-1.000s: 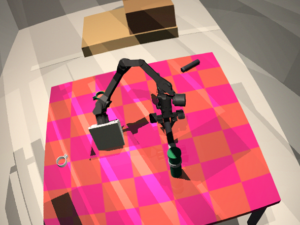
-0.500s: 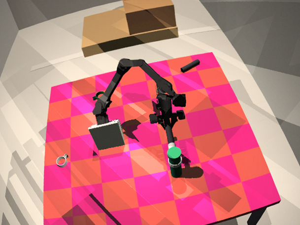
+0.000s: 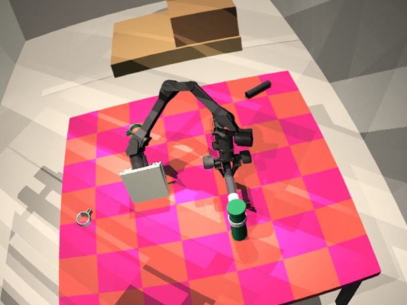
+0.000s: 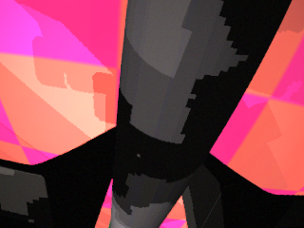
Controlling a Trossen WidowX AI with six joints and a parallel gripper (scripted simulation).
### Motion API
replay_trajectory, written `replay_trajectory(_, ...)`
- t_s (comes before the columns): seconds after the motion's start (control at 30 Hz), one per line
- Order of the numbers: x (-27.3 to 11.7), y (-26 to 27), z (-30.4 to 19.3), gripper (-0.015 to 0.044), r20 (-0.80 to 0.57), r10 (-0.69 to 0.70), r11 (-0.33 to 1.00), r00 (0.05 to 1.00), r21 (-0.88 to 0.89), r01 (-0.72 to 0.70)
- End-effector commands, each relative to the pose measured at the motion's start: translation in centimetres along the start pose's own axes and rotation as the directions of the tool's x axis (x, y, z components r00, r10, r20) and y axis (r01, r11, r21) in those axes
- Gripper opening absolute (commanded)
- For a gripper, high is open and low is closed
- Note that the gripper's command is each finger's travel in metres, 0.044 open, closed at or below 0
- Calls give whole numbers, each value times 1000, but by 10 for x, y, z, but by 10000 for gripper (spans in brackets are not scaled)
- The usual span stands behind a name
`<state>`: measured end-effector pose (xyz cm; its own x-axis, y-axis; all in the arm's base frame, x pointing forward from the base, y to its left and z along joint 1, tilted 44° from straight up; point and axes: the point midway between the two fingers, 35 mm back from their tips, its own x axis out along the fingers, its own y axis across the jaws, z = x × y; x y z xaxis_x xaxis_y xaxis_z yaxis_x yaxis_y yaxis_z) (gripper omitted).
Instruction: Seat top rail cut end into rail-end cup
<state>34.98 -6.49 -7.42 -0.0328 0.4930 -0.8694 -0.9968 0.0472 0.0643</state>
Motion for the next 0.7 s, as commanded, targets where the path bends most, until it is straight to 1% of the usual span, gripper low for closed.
replay_trajectory(0.0,-4,-1,-10,0,-14,-11,1000,1000,9,11)
replay_trajectory(0.67,-1,-2,-20,0,-14,-11,1000,1000,9,11)
